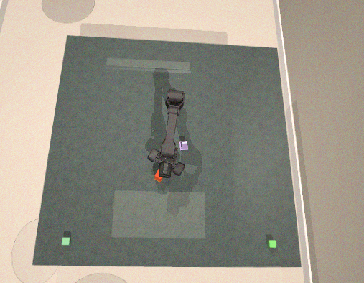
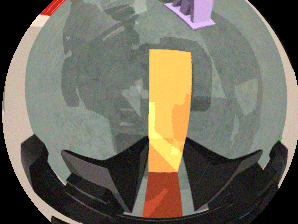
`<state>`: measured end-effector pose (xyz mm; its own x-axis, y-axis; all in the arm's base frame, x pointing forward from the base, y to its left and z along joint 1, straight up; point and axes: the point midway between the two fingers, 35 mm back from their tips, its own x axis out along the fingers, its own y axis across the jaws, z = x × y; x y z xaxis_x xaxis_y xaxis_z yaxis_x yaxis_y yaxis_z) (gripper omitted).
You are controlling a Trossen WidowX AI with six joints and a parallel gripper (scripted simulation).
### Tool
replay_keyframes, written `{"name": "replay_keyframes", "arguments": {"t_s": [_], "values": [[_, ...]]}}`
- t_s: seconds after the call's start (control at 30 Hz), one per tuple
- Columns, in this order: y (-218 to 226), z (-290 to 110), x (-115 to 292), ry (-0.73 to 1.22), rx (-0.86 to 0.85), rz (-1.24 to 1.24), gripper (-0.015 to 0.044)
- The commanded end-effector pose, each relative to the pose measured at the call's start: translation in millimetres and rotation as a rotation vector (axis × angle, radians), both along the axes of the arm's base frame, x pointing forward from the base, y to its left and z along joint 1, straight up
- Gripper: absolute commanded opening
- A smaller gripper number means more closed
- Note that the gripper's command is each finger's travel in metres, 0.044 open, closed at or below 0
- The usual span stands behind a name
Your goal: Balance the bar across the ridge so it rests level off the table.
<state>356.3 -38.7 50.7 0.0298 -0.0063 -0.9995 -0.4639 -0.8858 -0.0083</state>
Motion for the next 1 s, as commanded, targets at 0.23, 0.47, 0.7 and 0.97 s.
{"name": "replay_keyframes", "arguments": {"t_s": [0.23, 0.47, 0.7, 0.97], "values": [[-0.2, 13.8, 1.9, 0.0, 0.0, 0.001, 0.0], [-0.2, 31.6, 3.3, -0.001, 0.001, 0.002, 0.0], [-0.1, 49.7, 3.5, -0.001, 0.001, 0.003, 0.0], [0.1, 70.4, 2.3, -0.001, 0.002, 0.005, 0.0]]}}
